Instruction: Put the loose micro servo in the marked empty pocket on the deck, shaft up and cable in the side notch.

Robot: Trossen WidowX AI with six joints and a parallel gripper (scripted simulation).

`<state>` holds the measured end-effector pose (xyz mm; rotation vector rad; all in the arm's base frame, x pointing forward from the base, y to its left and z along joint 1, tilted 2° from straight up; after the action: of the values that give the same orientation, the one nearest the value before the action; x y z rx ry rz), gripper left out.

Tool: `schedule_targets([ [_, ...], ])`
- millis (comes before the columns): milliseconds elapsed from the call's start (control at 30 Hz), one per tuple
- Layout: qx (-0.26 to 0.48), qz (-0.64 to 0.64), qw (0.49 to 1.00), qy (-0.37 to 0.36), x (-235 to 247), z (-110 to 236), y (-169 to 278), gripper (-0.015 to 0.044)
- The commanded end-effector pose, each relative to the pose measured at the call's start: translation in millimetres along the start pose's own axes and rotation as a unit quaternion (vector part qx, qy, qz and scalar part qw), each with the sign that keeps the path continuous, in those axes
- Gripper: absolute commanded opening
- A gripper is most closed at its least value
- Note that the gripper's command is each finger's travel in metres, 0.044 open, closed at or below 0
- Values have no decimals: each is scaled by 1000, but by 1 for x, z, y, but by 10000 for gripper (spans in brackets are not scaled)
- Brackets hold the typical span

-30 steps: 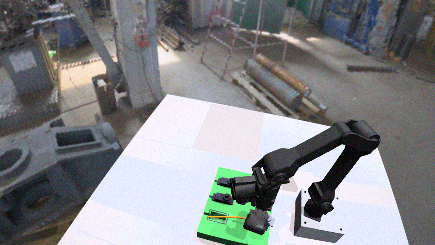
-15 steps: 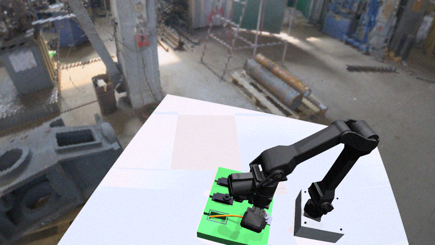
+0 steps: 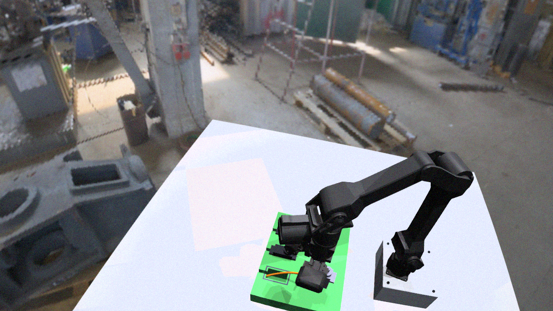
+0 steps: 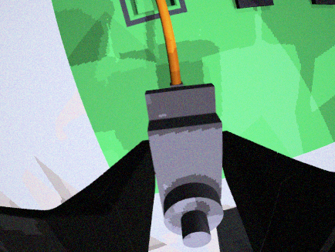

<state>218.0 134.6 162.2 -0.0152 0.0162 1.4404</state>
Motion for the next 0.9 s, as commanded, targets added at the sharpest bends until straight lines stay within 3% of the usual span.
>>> schedule_targets([
  [0,-3,29,1000,1,0,1,-1,0],
  [300,-3,65,998,1,1,1,-5,0],
  [867,-6,65,998,0,23,3,-65,0],
])
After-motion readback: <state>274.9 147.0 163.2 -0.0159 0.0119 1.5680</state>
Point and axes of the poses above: the point midway between the two fingers, 35 mm back from their tips, its own z axis back along the fingers, its own x axis across the jaws, y = z × x, the point moved 9 cm from there along z, back along the fingers, and after that the axes turned 12 degrees about -z, right-handed, at the moved point
